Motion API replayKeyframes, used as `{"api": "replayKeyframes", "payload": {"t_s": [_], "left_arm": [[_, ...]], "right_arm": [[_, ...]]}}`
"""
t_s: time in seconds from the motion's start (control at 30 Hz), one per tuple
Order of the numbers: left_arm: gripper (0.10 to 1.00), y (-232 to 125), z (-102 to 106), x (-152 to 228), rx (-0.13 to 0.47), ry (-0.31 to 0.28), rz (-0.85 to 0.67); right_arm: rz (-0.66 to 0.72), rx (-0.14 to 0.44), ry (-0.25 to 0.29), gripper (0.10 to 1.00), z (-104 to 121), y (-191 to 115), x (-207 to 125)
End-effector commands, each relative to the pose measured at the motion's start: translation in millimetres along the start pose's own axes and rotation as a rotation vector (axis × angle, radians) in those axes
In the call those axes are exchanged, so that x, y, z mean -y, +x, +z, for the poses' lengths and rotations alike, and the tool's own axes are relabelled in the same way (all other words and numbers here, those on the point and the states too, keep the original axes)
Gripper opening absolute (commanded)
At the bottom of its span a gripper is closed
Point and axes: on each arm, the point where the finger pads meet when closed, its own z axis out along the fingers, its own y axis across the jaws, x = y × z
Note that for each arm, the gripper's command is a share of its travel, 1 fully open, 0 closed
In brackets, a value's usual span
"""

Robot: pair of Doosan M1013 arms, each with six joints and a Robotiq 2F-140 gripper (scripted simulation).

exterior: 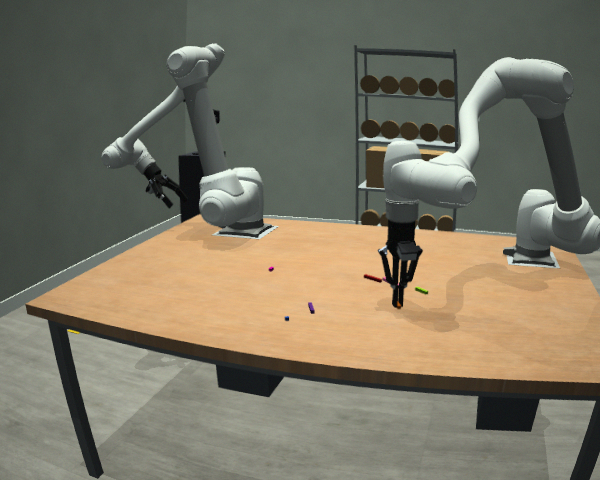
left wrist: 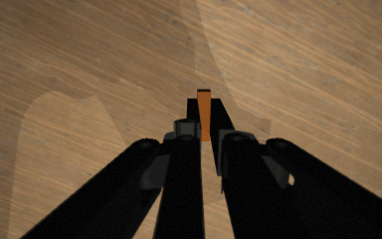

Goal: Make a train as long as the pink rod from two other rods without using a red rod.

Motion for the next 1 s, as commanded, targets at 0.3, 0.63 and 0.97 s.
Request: {"api": "replayKeyframes", "payload": {"t_s": [0.3,0.63,0.97], "left_arm": [[0.124,0.3,-1.2,-0.4,-0.001,-0.001,0.000],[0.124,0.3,0.4,-0.4,-0.001,-0.001,0.000],[0.124,0.4,7.9,-0.4,-0.001,-0.001,0.000]], "right_arm": [[0.000,-0.001,0.000,1.000,-0.5,0.0,0.1],[0.000,-0.001,0.000,1.000,-0.5,0.0,0.1],[0.000,-0.001,0.000,1.000,-0.5,0.0,0.1]]}}
